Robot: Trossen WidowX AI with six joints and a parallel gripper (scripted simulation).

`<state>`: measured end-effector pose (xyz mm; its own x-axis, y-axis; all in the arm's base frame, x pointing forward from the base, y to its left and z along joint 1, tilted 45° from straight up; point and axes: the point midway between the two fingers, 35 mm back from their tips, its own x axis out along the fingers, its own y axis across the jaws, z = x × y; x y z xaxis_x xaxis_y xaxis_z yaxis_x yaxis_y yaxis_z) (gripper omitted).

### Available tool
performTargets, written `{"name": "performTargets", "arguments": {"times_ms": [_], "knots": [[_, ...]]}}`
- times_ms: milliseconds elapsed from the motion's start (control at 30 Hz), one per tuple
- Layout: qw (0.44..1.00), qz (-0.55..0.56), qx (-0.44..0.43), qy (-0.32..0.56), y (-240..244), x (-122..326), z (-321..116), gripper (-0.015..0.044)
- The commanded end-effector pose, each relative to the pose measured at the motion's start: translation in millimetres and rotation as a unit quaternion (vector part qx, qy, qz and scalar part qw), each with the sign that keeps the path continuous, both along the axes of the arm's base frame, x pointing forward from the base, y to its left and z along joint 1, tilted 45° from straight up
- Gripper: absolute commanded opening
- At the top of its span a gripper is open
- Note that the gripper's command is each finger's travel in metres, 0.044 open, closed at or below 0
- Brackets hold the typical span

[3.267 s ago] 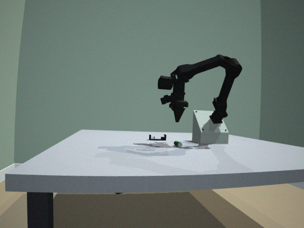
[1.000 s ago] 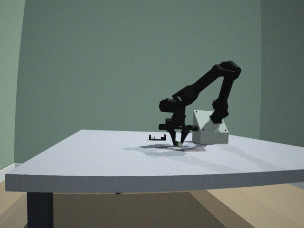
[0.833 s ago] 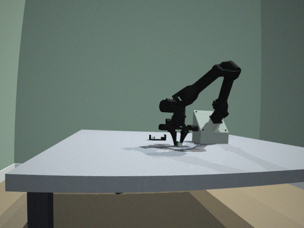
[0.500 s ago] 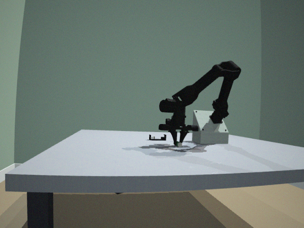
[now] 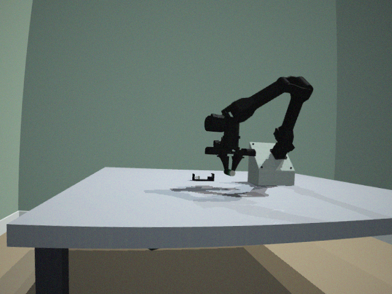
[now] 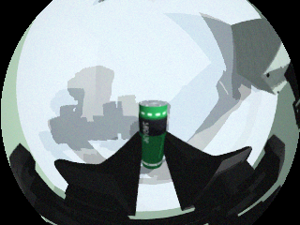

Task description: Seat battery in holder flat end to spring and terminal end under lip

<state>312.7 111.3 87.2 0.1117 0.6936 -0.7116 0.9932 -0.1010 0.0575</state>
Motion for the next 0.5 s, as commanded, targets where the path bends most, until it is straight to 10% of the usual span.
{"name": "performTargets", "arguments": {"times_ms": [0,467], "knots": [[0.999,0.028,-0.008,-0.029,-11,7,-6,0.0074],[0.965,0.187,-0.045,-0.177,-72,27,-51,0.0074]]}}
